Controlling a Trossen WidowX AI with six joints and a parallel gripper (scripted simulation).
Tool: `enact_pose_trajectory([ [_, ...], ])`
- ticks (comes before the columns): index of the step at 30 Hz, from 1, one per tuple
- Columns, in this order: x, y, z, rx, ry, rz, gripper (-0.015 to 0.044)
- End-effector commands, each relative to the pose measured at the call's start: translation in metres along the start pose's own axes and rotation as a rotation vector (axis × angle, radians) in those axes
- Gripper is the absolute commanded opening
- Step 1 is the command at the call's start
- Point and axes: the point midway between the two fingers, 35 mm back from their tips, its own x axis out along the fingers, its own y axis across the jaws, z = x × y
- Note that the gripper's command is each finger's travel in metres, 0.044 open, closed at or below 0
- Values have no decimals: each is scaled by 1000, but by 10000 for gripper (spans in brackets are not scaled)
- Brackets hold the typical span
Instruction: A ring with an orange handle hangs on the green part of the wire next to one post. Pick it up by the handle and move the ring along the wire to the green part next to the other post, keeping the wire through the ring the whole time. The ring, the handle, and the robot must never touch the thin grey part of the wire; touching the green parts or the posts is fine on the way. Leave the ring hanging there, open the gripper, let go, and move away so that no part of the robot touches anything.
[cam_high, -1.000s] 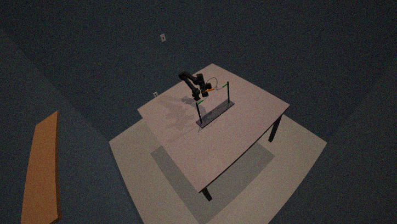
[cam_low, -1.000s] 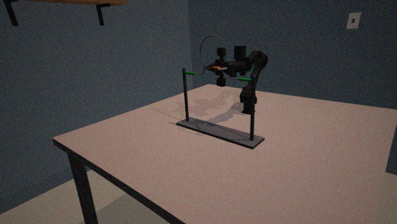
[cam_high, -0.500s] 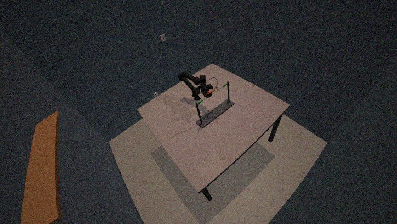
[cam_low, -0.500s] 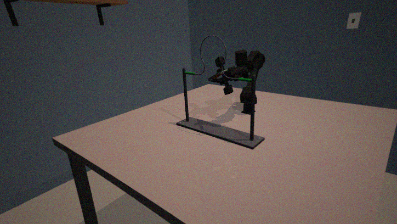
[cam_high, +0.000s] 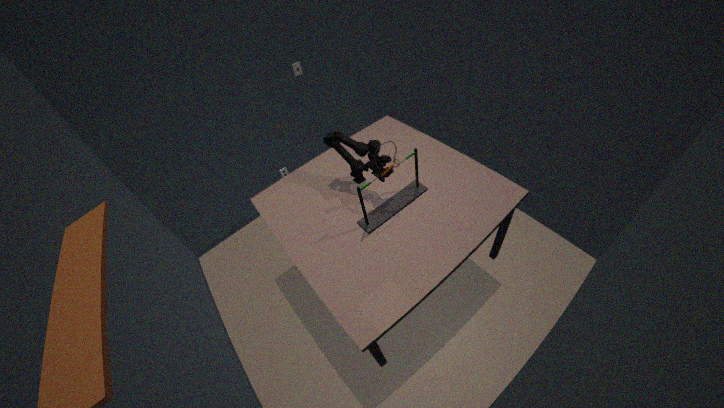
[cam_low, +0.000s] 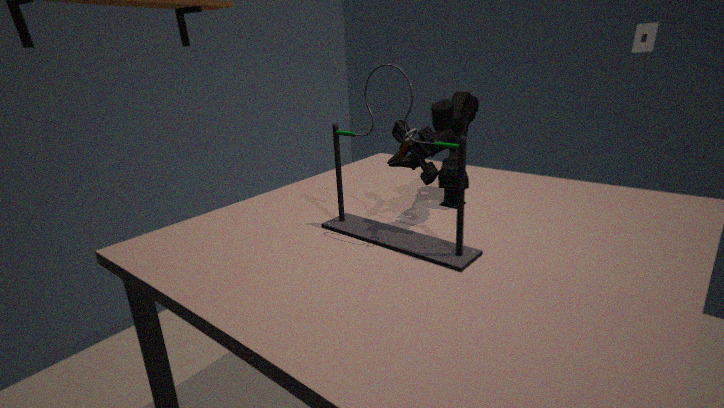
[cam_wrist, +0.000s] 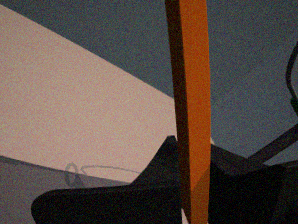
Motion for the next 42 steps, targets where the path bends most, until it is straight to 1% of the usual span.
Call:
enact_pose_trajectory([
  [1, 2, 13, -1, 64, -9, 39, -150],
  [25, -19, 84, 21, 515, 49, 261, -150],
  [42, -32, 109, 40, 641, 66, 322, -150],
])
